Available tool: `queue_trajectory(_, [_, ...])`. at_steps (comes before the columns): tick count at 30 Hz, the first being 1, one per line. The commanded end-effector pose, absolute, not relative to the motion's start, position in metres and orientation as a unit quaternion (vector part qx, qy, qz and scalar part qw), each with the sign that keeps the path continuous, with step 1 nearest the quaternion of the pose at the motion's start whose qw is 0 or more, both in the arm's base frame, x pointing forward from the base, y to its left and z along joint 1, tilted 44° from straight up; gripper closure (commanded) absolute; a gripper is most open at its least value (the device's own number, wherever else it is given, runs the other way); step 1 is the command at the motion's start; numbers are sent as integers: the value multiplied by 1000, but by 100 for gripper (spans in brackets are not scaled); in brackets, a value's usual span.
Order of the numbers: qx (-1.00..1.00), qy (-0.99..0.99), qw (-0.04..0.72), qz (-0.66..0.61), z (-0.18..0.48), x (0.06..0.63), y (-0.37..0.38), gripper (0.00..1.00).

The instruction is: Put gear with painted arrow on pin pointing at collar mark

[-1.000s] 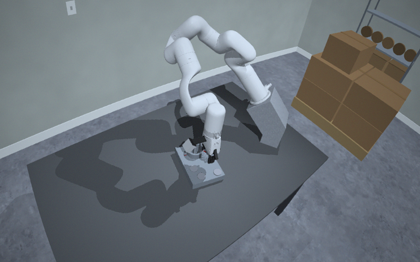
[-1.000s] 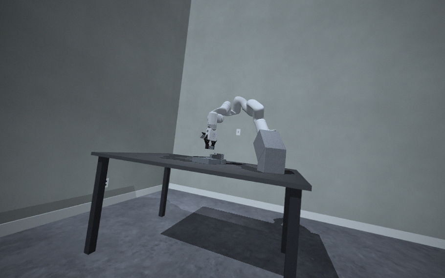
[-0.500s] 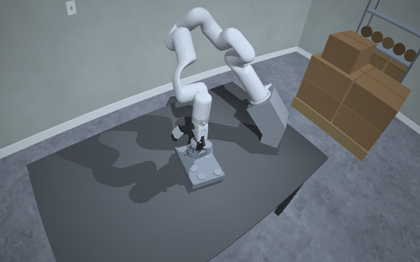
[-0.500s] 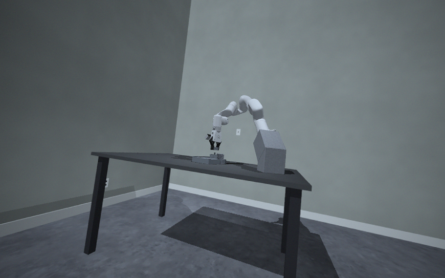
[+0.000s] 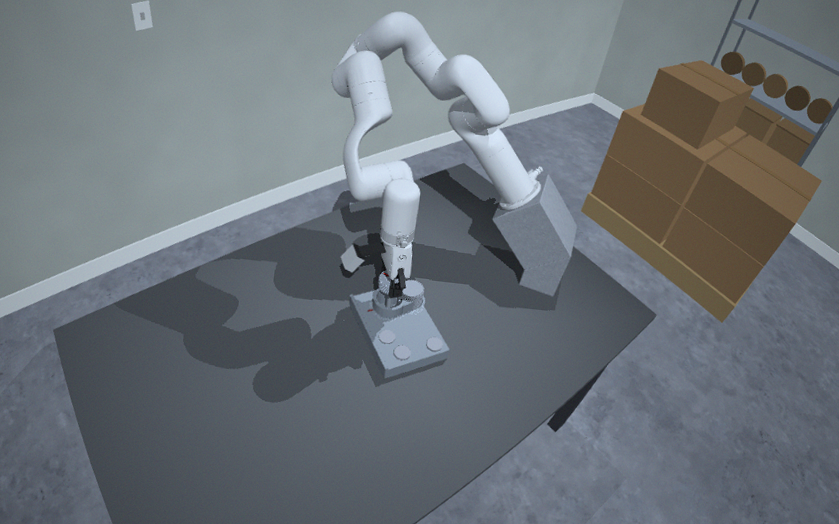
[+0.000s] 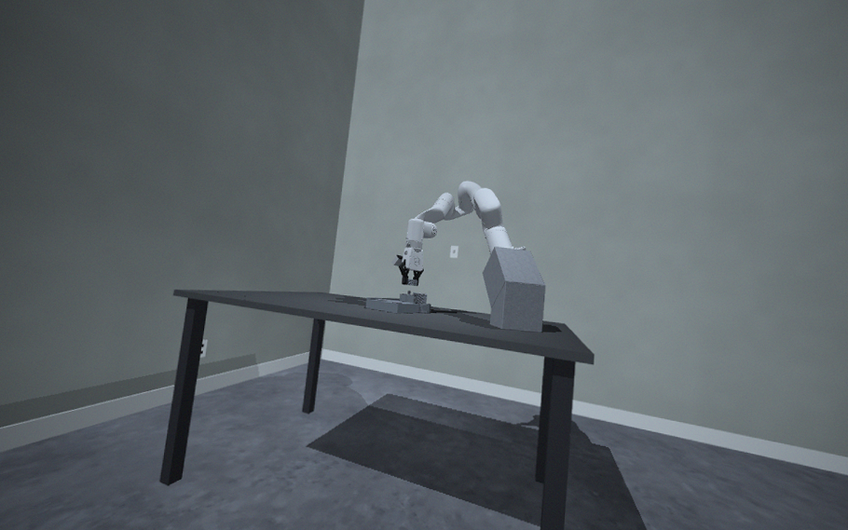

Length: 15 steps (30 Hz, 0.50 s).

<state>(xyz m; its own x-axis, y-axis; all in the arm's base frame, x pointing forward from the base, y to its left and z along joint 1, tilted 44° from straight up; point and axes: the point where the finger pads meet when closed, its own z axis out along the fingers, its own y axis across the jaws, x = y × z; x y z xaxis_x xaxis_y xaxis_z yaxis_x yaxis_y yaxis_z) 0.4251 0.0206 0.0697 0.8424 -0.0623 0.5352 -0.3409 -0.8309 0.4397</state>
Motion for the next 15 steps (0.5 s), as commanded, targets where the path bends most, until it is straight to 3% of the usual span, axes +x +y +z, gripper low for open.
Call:
queue_trajectory(1, [921, -109, 268, 260, 70, 426, 22, 100])
queue_trajectory(15, [921, -110, 268, 260, 58, 434, 11, 100])
